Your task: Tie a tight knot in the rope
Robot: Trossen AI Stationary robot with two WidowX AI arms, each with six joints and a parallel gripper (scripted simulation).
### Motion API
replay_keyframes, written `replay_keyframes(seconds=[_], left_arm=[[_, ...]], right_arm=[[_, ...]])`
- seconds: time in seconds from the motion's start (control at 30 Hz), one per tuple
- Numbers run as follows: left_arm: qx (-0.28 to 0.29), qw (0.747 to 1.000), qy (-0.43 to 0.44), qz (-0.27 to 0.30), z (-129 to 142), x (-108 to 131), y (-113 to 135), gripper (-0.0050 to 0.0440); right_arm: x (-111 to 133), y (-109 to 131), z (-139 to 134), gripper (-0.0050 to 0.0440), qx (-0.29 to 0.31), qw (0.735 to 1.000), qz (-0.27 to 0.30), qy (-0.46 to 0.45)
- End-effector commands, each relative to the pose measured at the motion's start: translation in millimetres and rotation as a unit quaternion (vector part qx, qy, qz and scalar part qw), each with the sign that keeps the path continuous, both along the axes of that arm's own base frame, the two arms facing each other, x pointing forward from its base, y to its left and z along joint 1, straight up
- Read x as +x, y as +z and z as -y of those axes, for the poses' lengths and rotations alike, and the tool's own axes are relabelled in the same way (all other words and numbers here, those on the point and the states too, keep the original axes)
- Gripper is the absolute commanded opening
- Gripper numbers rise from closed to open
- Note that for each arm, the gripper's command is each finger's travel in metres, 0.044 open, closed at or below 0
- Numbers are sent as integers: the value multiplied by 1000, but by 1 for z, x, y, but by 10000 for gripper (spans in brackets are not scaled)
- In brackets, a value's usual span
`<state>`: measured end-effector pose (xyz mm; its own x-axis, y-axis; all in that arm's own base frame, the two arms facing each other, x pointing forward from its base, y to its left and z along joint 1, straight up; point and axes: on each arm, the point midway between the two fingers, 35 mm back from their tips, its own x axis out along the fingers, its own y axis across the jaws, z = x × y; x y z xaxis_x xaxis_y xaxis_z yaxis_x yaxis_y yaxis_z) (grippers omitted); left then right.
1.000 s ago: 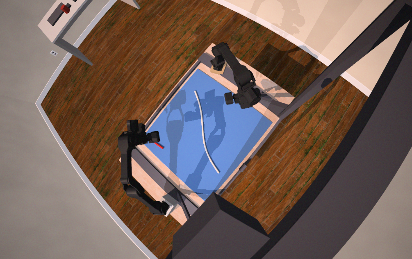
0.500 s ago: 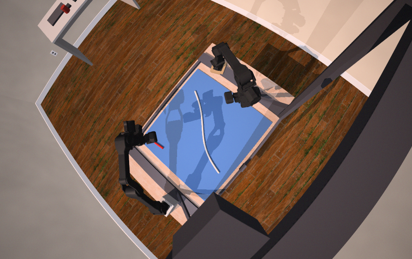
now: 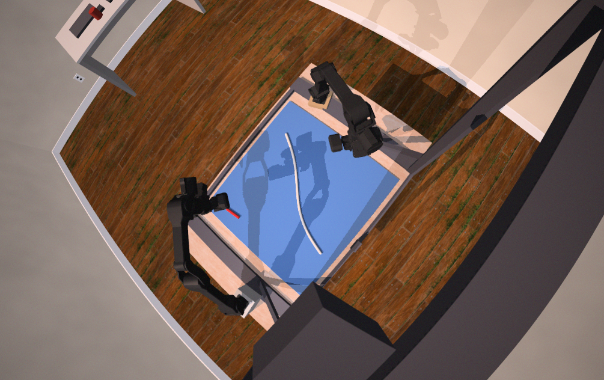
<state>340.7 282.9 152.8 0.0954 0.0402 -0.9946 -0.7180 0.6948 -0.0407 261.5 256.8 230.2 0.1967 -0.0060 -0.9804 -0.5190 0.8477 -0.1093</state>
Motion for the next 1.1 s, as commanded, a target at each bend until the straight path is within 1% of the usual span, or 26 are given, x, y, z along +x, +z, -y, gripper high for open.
replay_keyframes(seconds=[0.0, 0.3, 0.47, 0.63, 0.8, 0.87, 0.97, 1.07], left_arm=[[12, 1000, 3, 19, 0, 0, 17, 100], [12, 1000, 3, 19, 0, 0, 17, 100], [12, 1000, 3, 19, 0, 0, 17, 100], [12, 1000, 3, 19, 0, 0, 17, 100], [12, 1000, 3, 19, 0, 0, 17, 100], [12, 1000, 3, 19, 0, 0, 17, 100], [12, 1000, 3, 19, 0, 0, 17, 100], [12, 1000, 3, 19, 0, 0, 17, 100]], right_arm=[[-1, 9, 1, 100, 8, 1000, 10, 2], [7, 4, 7, 100, 8, 1000, 9, 1], [28, -12, 26, 100, 6, 1000, 6, -1], [59, -40, 65, 100, 4, 1000, 1, -3], [86, -75, 121, 100, 4, 1000, -2, -6], [86, -75, 121, 100, 4, 1000, -2, -6], [96, -97, 158, 100, 3, 1000, -3, -8], [99, -117, 193, 100, 3, 1000, -3, -10]])
